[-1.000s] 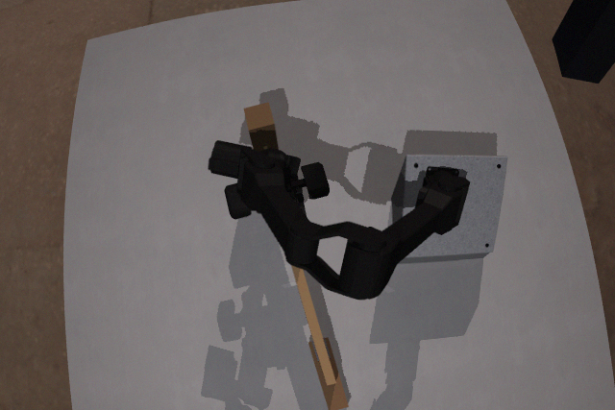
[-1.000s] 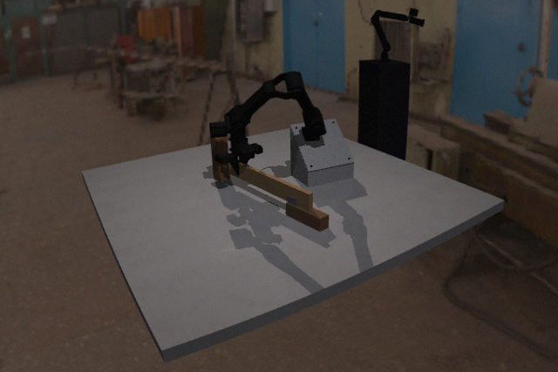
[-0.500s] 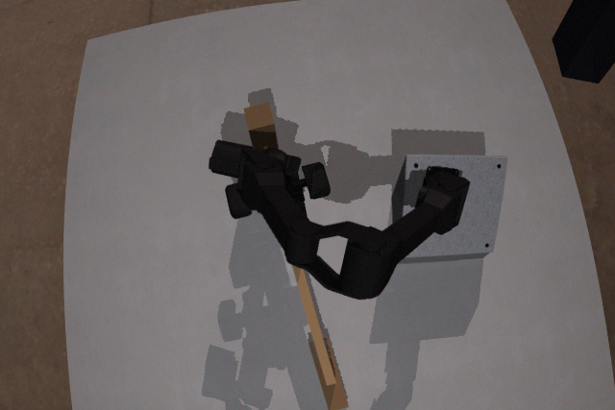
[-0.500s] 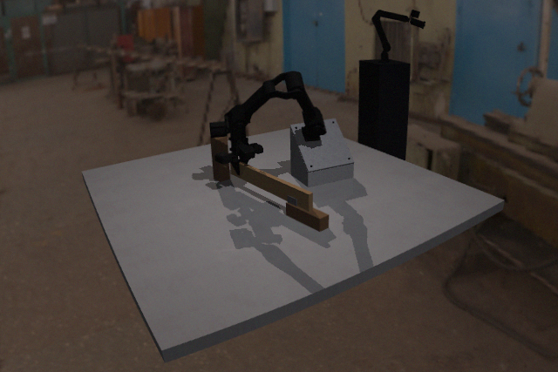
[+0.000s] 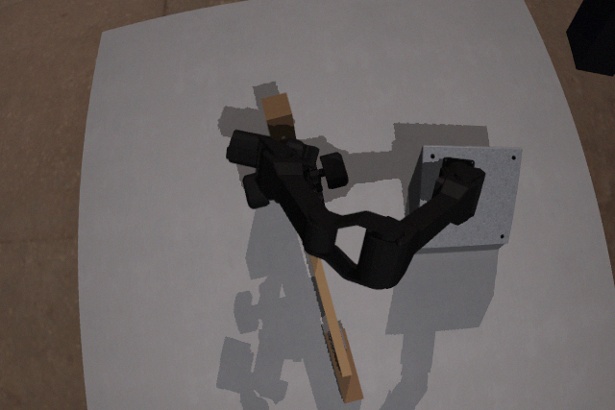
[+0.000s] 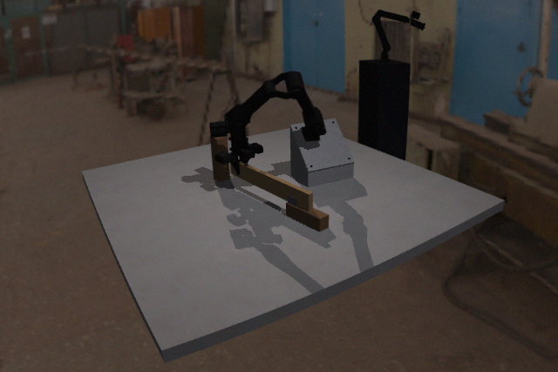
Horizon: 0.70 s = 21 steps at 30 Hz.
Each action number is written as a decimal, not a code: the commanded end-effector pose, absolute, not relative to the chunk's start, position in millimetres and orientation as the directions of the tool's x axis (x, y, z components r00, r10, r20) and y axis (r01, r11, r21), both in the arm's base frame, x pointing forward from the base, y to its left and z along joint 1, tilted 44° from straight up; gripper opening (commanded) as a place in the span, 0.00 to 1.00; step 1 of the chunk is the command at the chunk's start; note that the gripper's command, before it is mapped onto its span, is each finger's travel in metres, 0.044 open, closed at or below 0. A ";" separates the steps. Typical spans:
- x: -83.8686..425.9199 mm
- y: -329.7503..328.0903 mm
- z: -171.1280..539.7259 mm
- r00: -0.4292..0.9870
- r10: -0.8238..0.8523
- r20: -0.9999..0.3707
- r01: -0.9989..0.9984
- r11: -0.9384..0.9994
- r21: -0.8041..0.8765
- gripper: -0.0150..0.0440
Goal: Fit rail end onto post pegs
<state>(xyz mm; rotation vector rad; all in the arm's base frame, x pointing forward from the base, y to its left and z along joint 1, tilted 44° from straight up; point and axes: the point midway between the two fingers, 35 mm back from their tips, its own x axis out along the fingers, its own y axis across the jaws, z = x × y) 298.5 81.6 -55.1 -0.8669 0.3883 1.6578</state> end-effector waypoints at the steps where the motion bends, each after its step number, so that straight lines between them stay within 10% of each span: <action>1: 299.7 79.9 -54.9 -0.051 0.697 -0.715 -0.941 -0.274 -0.200 0.25; 21: 298.2 84.5 -53.6 -0.051 0.697 -0.715 -0.941 -0.274 -0.199 0.25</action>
